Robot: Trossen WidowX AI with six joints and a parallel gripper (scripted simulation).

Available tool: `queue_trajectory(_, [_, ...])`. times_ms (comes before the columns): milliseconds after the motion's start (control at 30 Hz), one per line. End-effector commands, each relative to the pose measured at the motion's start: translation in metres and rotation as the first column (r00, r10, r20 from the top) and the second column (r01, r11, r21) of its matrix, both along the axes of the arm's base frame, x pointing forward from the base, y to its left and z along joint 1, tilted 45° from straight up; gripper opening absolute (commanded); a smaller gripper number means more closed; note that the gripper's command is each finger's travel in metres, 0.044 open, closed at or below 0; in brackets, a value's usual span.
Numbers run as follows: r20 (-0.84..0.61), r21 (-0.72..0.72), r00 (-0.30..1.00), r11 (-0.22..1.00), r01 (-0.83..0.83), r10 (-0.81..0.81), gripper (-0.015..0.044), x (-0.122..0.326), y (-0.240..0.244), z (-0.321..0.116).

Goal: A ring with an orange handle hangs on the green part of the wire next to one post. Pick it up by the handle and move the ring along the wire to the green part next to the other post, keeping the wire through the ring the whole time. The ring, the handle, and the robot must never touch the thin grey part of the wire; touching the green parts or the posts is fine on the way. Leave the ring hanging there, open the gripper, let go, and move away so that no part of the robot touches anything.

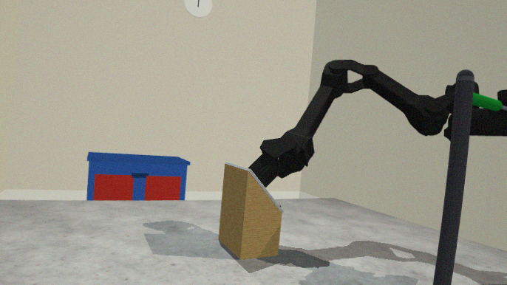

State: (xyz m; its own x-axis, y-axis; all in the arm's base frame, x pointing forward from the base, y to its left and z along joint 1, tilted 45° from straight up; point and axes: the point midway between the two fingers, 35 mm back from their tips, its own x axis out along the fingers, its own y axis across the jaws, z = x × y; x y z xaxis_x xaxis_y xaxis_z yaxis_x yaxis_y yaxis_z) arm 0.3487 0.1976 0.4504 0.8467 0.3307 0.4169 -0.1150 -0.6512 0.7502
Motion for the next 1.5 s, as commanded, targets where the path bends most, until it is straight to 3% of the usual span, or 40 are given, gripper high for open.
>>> queue_trajectory(0, [-0.004,-0.089,1.000,0.996,-0.005,0.004,-0.0150,0.001,0.010,-0.014])
queue_trajectory(700, [0.009,-0.501,1.000,0.865,0.006,-0.002,-0.0150,0.002,0.031,-0.074])
queue_trajectory(1467, [0.026,-0.881,1.000,0.473,0.024,-0.002,-0.0150,0.004,0.019,-0.155])
